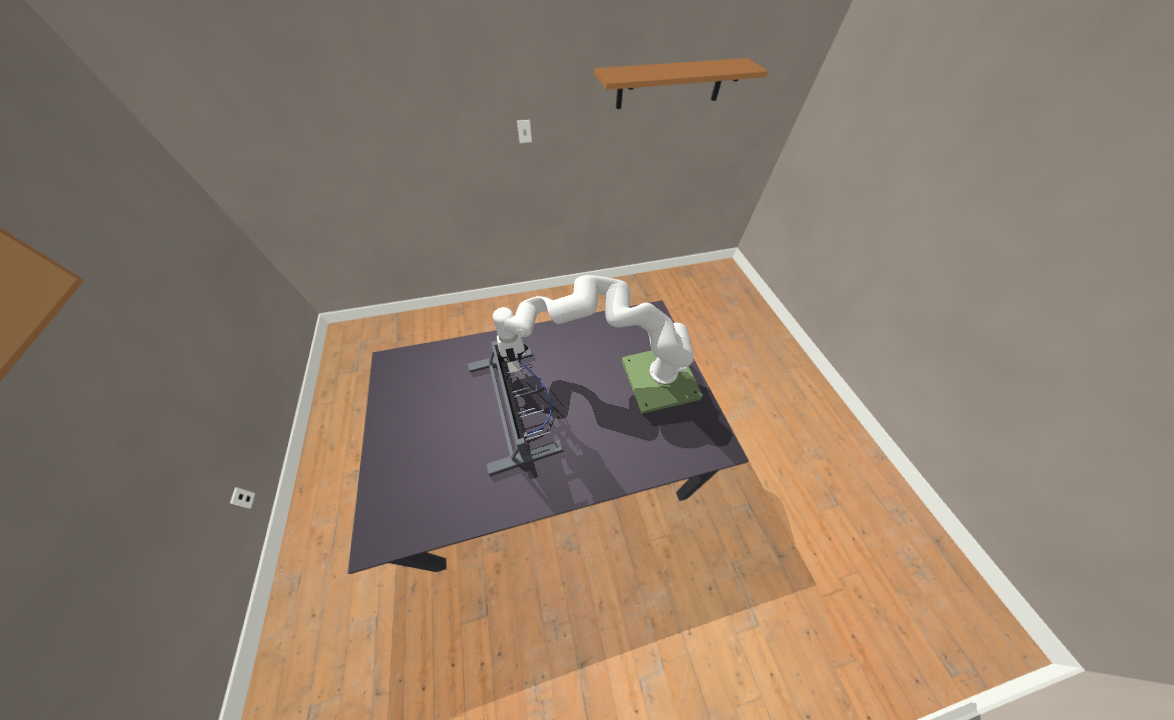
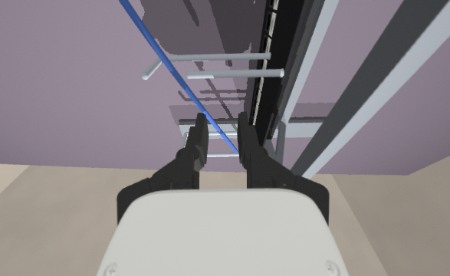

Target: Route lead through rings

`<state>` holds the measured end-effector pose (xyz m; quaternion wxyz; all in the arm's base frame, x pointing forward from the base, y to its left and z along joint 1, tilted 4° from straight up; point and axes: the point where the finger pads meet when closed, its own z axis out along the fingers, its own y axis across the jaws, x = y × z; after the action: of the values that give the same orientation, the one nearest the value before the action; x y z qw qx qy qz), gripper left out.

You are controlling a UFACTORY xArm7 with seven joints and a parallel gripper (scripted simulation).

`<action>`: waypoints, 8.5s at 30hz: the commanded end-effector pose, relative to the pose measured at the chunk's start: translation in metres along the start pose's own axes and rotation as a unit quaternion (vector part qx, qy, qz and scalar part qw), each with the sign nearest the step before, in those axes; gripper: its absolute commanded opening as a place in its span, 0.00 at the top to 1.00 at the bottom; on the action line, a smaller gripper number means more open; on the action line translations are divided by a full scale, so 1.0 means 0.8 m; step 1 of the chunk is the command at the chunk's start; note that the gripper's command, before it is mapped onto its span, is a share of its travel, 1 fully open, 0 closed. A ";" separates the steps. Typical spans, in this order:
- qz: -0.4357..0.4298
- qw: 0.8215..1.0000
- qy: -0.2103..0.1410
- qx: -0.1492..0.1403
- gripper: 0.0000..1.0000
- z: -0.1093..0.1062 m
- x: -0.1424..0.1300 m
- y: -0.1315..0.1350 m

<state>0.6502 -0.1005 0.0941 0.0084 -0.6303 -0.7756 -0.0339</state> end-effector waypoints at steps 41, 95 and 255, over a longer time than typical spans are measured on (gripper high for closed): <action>0.000 1.000 -0.001 -0.003 1.00 -0.066 -0.001 0.002; 0.000 1.000 -0.001 -0.003 1.00 -0.066 -0.001 0.002; 0.051 0.999 -0.001 -0.003 0.67 0.059 0.262 -0.119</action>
<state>0.5138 0.0880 0.0525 0.0089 -0.6689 -0.7425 -0.0332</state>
